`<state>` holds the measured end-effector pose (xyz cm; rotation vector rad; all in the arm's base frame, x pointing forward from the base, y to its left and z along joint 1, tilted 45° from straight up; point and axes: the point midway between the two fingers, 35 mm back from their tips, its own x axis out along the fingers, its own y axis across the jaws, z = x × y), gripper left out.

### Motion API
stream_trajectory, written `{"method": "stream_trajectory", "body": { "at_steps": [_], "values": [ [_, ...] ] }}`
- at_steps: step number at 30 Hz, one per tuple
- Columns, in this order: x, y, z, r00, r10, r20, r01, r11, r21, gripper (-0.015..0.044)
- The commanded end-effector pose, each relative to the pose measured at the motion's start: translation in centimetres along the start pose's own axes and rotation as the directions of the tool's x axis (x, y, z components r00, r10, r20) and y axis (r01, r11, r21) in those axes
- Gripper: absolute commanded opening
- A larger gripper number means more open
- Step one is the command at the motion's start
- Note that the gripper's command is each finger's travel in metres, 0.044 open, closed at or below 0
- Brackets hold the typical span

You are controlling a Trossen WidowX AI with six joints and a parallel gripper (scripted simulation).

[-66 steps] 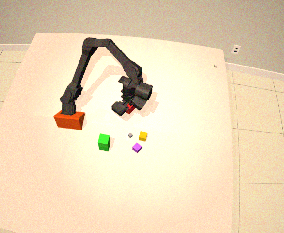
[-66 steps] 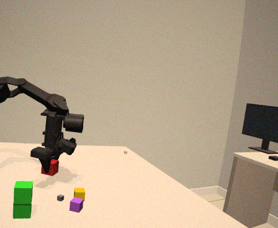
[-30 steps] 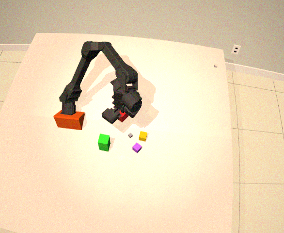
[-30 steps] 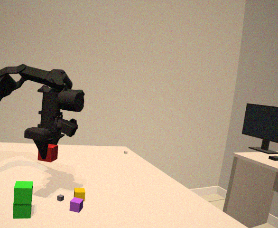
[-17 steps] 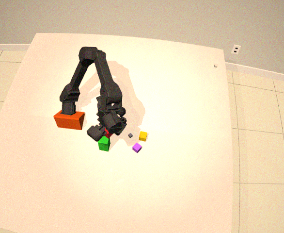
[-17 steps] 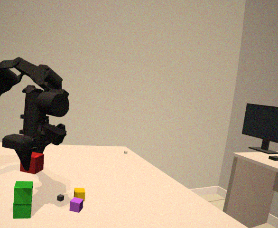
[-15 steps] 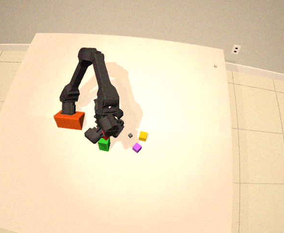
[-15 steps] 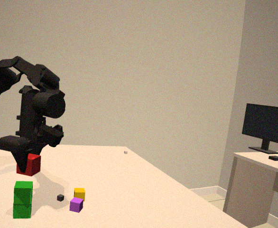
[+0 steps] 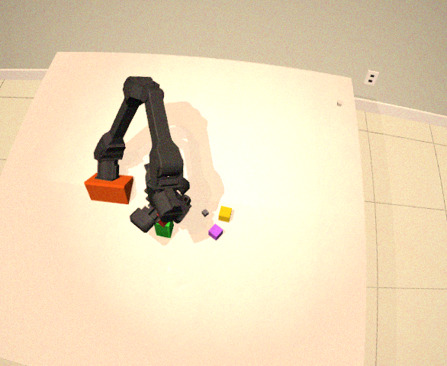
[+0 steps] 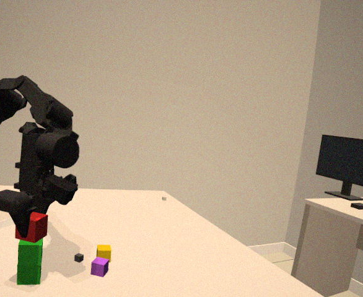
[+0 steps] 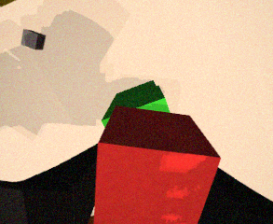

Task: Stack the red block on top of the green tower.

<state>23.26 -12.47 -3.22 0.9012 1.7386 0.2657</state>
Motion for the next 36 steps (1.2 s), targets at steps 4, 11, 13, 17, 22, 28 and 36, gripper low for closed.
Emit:
{"method": "stream_trajectory", "body": {
  "at_steps": [4,11,13,17,22,28,36],
  "values": [
    [0.84,0.08,-0.07,1.0,0.006,-0.002,-0.006,1.0,0.004,0.0],
    [0.88,0.09,-0.07,1.0,0.006,-0.002,-0.006,1.0,0.004,0.0],
    [0.88,0.09,-0.07,1.0,0.006,-0.002,-0.006,1.0,0.004,0.0],
    [0.93,0.09,-0.07,1.0,0.006,-0.002,-0.006,1.0,0.004,0.0],
    [0.95,0.09,-0.07,1.0,0.006,-0.002,-0.006,1.0,0.004,0.0],
    [0.75,0.09,-0.06,1.0,0.006,-0.002,-0.006,1.0,0.004,0.0],
    [0.9,0.04,-0.11,1.0,0.002,-0.004,-0.002,1.0,0.001,0.021]
  ]
}}
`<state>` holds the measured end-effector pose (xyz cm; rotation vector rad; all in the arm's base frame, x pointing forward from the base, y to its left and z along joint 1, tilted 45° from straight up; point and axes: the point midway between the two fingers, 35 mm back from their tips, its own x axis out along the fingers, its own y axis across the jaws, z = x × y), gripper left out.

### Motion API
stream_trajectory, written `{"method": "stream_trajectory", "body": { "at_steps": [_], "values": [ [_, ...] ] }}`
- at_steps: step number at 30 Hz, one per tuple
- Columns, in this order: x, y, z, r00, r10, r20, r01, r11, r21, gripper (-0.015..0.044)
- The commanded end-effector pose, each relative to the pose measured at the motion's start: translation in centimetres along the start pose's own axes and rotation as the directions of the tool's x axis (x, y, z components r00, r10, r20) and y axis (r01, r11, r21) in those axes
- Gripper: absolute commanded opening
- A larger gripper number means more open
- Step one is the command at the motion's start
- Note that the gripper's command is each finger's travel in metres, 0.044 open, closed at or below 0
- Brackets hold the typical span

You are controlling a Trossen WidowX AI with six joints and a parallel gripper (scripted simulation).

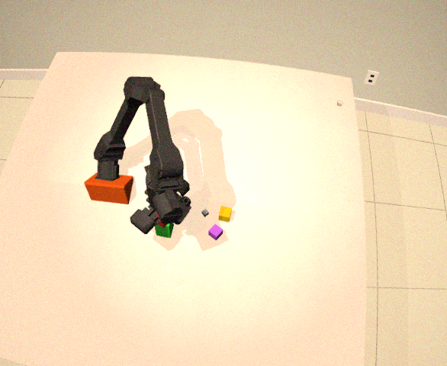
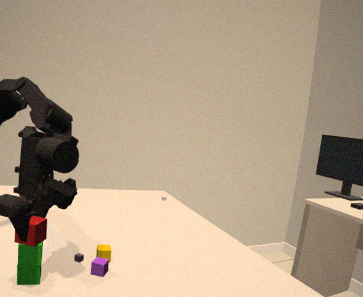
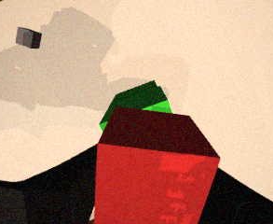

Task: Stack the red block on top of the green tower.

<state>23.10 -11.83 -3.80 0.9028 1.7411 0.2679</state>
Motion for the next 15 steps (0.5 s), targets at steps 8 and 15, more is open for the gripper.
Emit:
{"method": "stream_trajectory", "body": {
  "at_steps": [8,15],
  "values": [
    [0.02,0.01,-0.02,1.0,0.0,-0.001,0.0,1.0,0.0,0.042],
    [0.02,0.01,-0.02,1.0,0.0,-0.001,0.0,1.0,0.0,0.044]
  ]
}}
